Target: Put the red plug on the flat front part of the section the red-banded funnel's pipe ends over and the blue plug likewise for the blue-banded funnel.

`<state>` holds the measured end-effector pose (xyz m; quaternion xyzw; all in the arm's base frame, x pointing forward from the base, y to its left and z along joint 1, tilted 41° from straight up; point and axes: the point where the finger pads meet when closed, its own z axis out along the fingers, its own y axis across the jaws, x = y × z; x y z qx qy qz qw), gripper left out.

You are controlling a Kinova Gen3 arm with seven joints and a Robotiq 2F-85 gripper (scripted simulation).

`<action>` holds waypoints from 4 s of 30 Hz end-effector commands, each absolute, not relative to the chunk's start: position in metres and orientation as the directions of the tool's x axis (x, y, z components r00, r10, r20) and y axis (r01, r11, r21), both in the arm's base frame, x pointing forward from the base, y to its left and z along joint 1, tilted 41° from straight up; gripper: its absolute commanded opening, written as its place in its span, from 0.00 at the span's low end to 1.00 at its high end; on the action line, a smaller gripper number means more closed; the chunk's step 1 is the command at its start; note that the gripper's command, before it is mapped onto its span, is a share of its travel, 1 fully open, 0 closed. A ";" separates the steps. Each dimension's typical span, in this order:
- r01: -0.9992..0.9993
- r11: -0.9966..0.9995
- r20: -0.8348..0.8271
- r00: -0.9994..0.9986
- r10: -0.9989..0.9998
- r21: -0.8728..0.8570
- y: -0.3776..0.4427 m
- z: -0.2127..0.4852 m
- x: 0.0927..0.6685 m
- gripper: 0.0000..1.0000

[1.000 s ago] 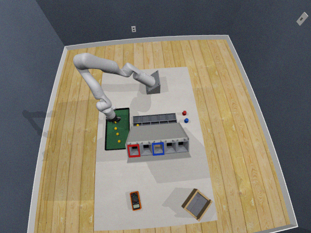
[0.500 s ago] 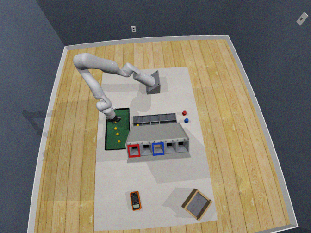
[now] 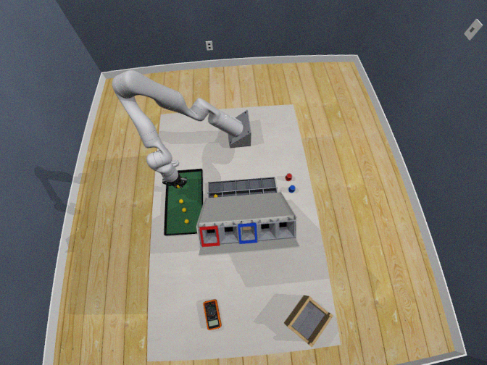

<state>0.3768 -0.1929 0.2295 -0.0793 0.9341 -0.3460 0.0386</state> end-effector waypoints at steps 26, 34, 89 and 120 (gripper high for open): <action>-0.144 0.743 -0.027 -0.977 -0.213 -0.653 -0.134 0.292 0.376 0.00; -0.145 0.744 -0.025 -0.977 -0.213 -0.653 -0.094 0.323 0.425 0.00; -0.145 0.745 -0.026 -0.977 -0.212 -0.651 0.299 0.240 0.445 0.00; -0.143 0.746 -0.027 -0.977 -0.211 -0.651 0.334 0.245 0.609 0.00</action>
